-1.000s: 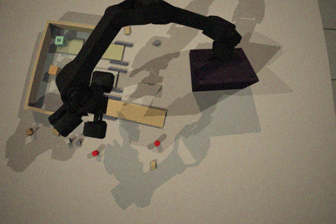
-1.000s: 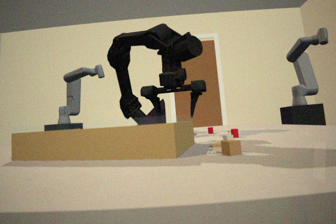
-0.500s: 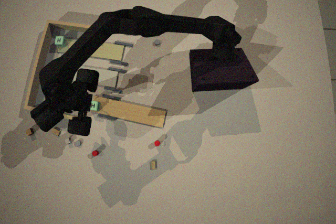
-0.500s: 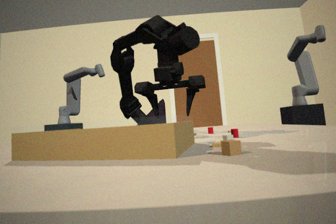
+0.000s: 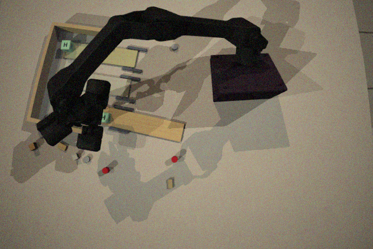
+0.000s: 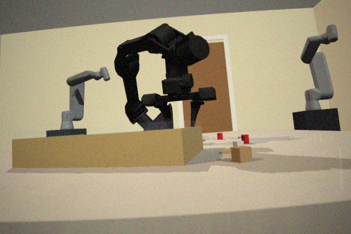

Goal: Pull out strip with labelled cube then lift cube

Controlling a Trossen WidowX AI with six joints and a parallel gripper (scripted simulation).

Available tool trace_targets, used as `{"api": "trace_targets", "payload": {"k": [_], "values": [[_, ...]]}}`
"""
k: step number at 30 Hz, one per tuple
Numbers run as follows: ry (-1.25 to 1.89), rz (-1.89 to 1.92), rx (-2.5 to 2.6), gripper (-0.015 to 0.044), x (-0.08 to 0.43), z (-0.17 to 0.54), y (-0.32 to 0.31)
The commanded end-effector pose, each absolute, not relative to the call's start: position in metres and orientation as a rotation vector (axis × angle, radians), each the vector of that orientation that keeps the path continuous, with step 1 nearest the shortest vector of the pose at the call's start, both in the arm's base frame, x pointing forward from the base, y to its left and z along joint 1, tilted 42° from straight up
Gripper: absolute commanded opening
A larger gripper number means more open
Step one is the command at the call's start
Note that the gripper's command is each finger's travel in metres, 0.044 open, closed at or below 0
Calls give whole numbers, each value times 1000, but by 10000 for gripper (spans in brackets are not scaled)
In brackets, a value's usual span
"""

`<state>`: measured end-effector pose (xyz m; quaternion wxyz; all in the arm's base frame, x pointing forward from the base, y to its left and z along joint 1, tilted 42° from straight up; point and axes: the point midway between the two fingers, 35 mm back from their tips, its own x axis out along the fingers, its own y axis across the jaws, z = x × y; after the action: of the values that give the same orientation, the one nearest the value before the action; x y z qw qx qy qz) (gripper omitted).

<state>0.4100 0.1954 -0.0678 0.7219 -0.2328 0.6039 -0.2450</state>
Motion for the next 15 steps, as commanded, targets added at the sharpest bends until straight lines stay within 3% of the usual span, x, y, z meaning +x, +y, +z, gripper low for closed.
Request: {"api": "trace_targets", "payload": {"k": [1, 15], "values": [[1336, -540, -526, 250, 410, -73, 191], [1335, -541, -527, 250, 413, -90, 175]]}}
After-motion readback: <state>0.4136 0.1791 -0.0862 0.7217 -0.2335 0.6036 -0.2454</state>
